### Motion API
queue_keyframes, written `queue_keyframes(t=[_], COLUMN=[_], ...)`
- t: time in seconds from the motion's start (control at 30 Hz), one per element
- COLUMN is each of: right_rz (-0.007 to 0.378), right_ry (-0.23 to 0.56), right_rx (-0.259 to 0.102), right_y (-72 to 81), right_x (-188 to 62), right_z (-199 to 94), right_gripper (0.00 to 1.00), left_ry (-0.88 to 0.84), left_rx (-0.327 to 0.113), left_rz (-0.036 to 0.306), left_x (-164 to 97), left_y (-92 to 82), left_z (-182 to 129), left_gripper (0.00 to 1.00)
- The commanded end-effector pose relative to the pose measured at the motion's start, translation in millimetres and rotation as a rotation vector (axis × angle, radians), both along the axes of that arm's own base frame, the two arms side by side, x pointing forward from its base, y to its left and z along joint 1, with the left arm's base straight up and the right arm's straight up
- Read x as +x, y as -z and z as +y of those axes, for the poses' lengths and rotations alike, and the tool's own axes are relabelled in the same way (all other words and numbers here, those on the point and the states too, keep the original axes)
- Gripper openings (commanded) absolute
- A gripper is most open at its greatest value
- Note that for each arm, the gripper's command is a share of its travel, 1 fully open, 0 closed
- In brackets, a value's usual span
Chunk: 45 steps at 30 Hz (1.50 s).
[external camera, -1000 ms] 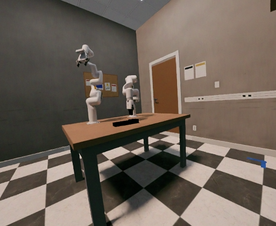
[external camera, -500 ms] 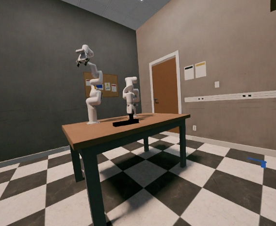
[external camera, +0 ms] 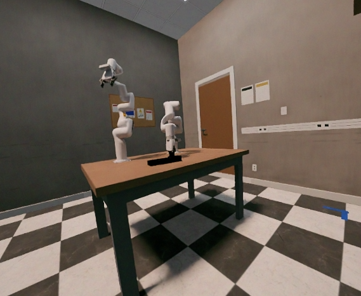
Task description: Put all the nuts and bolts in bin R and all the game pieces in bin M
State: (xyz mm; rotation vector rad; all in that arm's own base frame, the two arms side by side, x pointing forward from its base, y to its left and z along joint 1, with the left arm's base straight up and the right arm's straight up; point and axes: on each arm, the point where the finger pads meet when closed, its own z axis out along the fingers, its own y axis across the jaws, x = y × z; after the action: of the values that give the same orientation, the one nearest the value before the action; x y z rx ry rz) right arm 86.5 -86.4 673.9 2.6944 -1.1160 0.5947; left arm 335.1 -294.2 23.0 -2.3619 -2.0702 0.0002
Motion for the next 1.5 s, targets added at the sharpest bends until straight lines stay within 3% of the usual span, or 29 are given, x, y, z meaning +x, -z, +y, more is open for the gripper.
queue_keyframes(t=[0.0, 0.33, 0.37, 1.4, 1.47], right_rz=[-0.001, -0.001, -0.001, -0.001, -0.001], right_ry=[0.000, 0.000, 0.000, 0.000, 0.000], right_rx=[-0.001, -0.001, -0.001, -0.001, -0.001], right_y=[-0.3, -0.3, -0.3, -0.3, -0.3], right_x=[0.1, 0.1, 0.1, 0.1, 0.1], right_z=[-0.1, -0.1, -0.1, -0.1, -0.1], right_gripper=[1.00, 1.00, 1.00, 1.00, 1.00], left_ry=[0.000, 0.000, 0.000, 0.000, 0.000], left_rx=[-0.003, -0.003, -0.003, -0.003, -0.003], left_rz=[-0.003, -0.003, -0.003, -0.003, -0.003], left_x=[1.2, 1.0, 1.0, 1.0, 1.0], left_y=[1.8, 1.8, 1.8, 1.8, -4.9], left_z=[-1.1, -0.9, -0.9, -0.9, -0.9], left_gripper=[0.30, 0.30, 0.10, 0.10, 0.10])
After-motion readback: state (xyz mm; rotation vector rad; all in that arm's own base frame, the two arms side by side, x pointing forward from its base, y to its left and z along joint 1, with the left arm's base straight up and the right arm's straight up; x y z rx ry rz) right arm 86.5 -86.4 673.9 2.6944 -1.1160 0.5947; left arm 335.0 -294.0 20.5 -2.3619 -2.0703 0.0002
